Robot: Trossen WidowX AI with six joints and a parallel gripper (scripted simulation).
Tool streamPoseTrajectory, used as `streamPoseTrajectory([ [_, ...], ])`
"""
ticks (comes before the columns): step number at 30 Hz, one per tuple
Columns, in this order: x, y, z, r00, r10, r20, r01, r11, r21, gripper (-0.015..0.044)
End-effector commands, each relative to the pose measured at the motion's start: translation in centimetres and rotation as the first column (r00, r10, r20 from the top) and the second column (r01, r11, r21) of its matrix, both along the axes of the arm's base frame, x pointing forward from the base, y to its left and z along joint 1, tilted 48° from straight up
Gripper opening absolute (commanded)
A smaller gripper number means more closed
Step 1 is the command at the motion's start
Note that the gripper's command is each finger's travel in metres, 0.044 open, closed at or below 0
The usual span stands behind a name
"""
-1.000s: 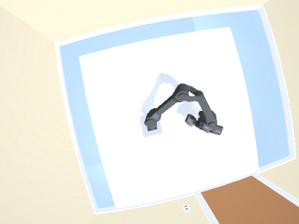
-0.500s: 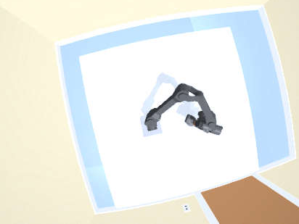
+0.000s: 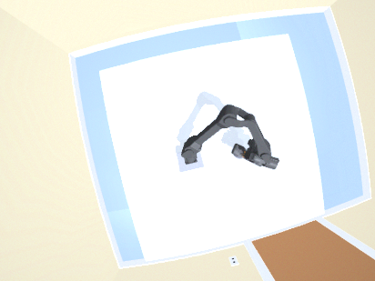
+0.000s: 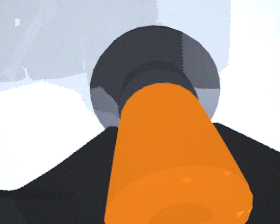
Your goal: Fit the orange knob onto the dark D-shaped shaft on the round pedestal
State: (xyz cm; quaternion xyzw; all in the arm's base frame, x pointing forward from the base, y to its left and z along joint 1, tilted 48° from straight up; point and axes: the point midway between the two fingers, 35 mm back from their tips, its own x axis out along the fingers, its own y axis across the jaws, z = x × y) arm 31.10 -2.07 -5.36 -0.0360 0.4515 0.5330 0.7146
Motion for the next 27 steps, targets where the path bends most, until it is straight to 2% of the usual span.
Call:
streamPoseTrajectory([
  [1, 0.06, 0.04, 0.04, 1.0, -0.01, -0.002, 0.01, 1.0, 0.005, 0.0],
  [6, -0.08, 0.07, -0.02, 0.999, 0.027, 0.038, -0.027, 1.0, 0.003, 0.0],
  [27, -0.14, 0.71, -0.57, 0.999, -0.039, -0.034, 0.039, 0.999, 0.006, 0.0],
])
